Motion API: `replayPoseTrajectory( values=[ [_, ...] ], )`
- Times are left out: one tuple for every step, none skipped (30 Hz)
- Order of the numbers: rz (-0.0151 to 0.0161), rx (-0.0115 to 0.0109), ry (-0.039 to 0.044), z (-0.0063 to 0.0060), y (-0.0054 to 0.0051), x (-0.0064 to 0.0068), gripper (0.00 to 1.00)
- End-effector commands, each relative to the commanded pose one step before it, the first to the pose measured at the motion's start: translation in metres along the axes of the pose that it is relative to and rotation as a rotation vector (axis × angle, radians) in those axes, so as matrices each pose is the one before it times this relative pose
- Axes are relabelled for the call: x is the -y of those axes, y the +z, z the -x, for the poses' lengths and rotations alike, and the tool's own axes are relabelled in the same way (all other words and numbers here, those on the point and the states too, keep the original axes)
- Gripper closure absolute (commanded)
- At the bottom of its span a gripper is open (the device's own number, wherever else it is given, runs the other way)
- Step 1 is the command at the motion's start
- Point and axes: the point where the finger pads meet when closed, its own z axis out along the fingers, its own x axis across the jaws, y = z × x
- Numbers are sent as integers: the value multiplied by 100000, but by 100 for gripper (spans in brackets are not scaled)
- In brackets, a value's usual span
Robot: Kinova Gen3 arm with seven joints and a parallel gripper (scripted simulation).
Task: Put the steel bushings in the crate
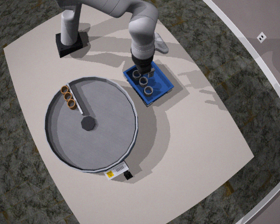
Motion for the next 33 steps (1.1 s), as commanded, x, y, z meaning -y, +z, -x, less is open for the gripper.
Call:
replayPoseTrajectory(
  values=[
    [236, 289, -1713, -149, 4, -309, 0],
    [0, 0, 0, 0, 0, 0, 0],
    [0, 0, 0, 0, 0, 0, 0],
    [0, 0, 0, 0, 0, 0, 0],
    [0, 0, 0, 0, 0, 0, 0],
    [0, 0, 0, 0, 0, 0, 0],
    [0, 0, 0, 0, 0, 0, 0],
    [0, 0, 0, 0, 0, 0, 0],
    [-547, -215, -4021, 59, -87, 343, 0],
    [-4, 13, -4769, 9, -62, 25, 0],
    [-4, 13, -4769, 8, -62, 25, 0],
    [-4, 13, -4769, 7, -62, 26, 0],
    [-4, 13, -4769, 6, -62, 26, 0],
    [0, 0, 0, 0, 0, 0, 0],
    [0, 0, 0, 0, 0, 0, 0],
    [0, 0, 0, 0, 0, 0, 0],
    [0, 0, 0, 0, 0, 0, 0],
    [0, 0, 0, 0, 0, 0, 0],
    [0, 0, 0, 0, 0, 0, 0],
    [0, 0, 0, 0, 0, 0, 0],
    [0, 0, 0, 0, 0, 0, 0],
    [0, 0, 0, 0, 0, 0, 0],
    [0, 0, 0, 0, 0, 0, 0],
    [0, 0, 0, 0, 0, 0, 0],
    [0, 0, 0, 0, 0, 0, 0],
    [-490, -336, -3989, -21, -97, 332, 0],
    [-4, 13, -4769, 3, -62, 26, 0],
    [-4, 13, -4769, 2, -62, 26, 0],
    [-4, 13, -4769, 1, -62, 27, 0],
    [-4, 13, -4769, -1, -62, 27, 0],
    [0, 0, 0, 0, 0, 0, 0],
    [0, 0, 0, 0, 0, 0, 0],
    [0, 0, 0, 0, 0, 0, 0]
  ],
)
